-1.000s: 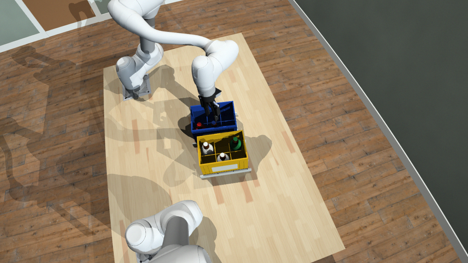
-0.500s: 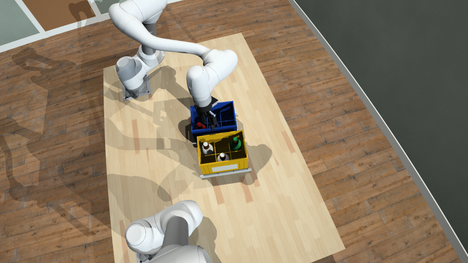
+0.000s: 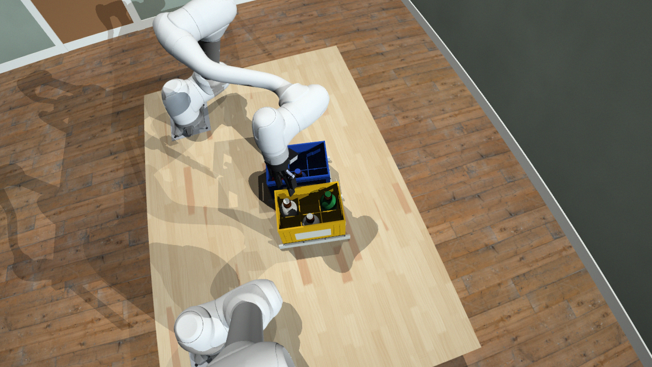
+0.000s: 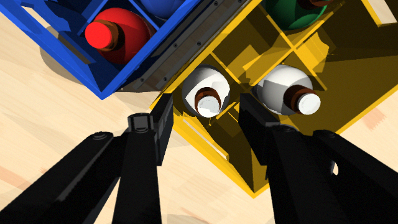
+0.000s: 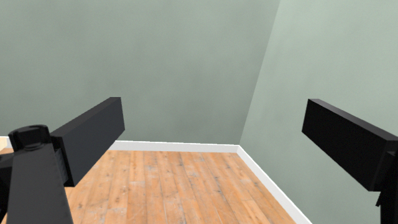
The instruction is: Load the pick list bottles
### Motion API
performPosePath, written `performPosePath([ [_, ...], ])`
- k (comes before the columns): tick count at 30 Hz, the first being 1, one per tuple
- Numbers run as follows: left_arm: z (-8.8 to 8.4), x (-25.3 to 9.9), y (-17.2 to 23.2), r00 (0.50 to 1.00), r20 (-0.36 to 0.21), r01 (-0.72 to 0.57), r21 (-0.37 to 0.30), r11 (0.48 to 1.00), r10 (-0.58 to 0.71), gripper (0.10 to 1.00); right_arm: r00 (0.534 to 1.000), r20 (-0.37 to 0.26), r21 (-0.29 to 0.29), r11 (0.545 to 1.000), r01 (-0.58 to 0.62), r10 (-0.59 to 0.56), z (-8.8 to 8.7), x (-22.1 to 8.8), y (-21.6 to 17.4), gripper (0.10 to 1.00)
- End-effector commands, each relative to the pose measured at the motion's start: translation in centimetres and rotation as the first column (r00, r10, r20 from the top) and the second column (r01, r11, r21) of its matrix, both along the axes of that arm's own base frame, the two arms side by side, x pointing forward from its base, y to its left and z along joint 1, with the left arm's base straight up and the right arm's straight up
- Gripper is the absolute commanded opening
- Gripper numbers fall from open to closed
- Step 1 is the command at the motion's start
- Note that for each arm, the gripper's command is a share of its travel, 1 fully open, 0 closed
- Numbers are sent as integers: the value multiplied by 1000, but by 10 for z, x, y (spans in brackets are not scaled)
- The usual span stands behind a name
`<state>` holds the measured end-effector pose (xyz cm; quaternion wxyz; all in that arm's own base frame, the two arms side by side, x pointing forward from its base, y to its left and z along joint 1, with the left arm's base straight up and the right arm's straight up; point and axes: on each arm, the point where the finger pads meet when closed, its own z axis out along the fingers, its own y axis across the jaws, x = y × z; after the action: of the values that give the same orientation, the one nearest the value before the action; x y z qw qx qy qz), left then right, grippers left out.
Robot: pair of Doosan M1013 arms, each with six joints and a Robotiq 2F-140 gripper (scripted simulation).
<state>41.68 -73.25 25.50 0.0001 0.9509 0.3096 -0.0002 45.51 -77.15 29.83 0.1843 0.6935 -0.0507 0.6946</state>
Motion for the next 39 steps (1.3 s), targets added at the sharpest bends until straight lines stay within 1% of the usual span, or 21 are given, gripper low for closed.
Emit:
performPosePath([
  [1, 1, -8, -14, 1000, 1, 0, -1, 1000, 0, 442, 1000, 1, -2, 1000, 0, 0, 1, 0, 0, 1000],
  [14, 1, -8, -14, 1000, 1, 0, -1, 1000, 0, 442, 1000, 1, -2, 1000, 0, 0, 1, 0, 0, 1000],
  [39, -30, -8, -14, 1000, 1, 0, -1, 1000, 0, 442, 1000, 1, -2, 1000, 0, 0, 1, 0, 0, 1000],
])
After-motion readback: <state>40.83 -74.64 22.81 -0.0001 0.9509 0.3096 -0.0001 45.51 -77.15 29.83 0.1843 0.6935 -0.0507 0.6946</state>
